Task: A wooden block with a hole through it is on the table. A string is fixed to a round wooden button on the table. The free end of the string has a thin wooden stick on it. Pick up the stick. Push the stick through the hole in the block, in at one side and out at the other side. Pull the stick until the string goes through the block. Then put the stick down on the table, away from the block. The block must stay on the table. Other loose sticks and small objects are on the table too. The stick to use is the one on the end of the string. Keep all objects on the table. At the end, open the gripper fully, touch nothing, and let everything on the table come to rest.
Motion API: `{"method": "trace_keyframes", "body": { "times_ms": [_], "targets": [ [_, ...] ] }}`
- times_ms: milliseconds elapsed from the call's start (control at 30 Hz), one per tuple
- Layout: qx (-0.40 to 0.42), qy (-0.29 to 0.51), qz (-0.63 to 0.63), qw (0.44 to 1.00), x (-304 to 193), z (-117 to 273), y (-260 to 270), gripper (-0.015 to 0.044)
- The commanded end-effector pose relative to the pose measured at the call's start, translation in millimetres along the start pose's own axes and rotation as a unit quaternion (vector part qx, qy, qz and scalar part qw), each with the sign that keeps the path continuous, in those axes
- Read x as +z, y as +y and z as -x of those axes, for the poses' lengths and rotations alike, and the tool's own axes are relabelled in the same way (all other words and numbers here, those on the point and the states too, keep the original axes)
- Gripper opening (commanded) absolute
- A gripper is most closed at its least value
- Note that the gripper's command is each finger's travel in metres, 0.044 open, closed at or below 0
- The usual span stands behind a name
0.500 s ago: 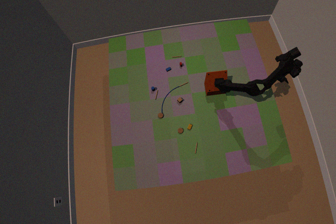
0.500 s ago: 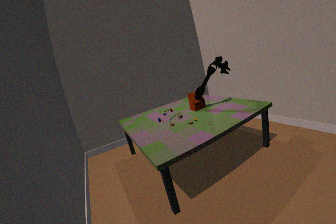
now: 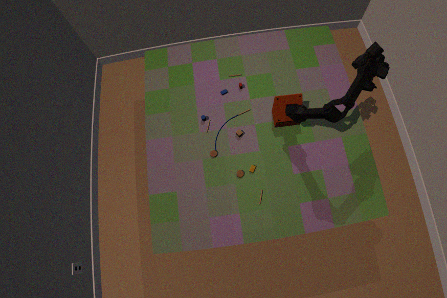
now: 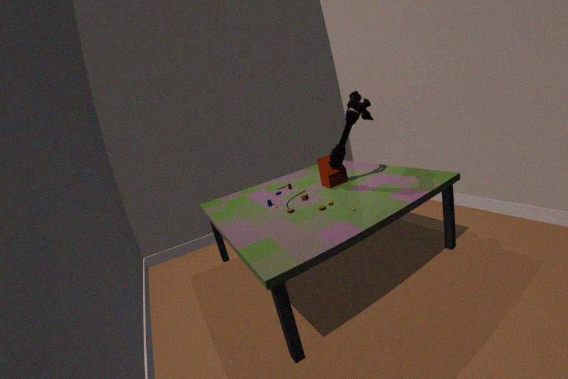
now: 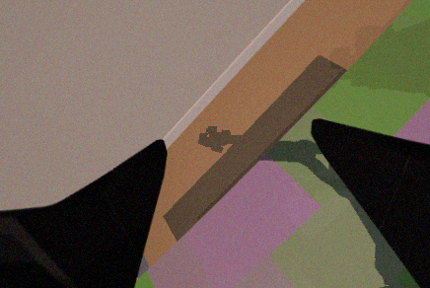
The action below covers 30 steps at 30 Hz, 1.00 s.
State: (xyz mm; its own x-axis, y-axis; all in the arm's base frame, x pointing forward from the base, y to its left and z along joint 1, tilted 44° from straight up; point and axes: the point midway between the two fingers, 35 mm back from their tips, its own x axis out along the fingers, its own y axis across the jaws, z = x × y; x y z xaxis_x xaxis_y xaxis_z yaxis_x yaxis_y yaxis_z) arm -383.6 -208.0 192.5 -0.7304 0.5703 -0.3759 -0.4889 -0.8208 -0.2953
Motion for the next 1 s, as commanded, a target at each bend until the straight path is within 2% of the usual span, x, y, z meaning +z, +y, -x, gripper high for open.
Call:
{"method": "trace_keyframes", "body": {
  "times_ms": [0, 200, 433, 667, 833, 967],
  "targets": [
    [0.088, 0.023, 0.115, 0.989, -35.7, 50.4, 28.2, 0.0440],
    [0.223, 0.034, 0.315, 0.922, -103.3, 134.2, 56.6, 0.0440],
    [0.358, -0.002, 0.522, 0.774, -185.7, 232.4, 49.3, 0.0440],
    [0.446, -0.077, 0.702, 0.550, -270.7, 311.8, 5.3, 0.0440],
    [0.475, -0.128, 0.777, 0.392, -318.5, 346.6, -33.8, 0.0440],
    [0.500, -0.173, 0.819, 0.222, -364.1, 375.6, -81.8, 0.0440]
  ]
}}
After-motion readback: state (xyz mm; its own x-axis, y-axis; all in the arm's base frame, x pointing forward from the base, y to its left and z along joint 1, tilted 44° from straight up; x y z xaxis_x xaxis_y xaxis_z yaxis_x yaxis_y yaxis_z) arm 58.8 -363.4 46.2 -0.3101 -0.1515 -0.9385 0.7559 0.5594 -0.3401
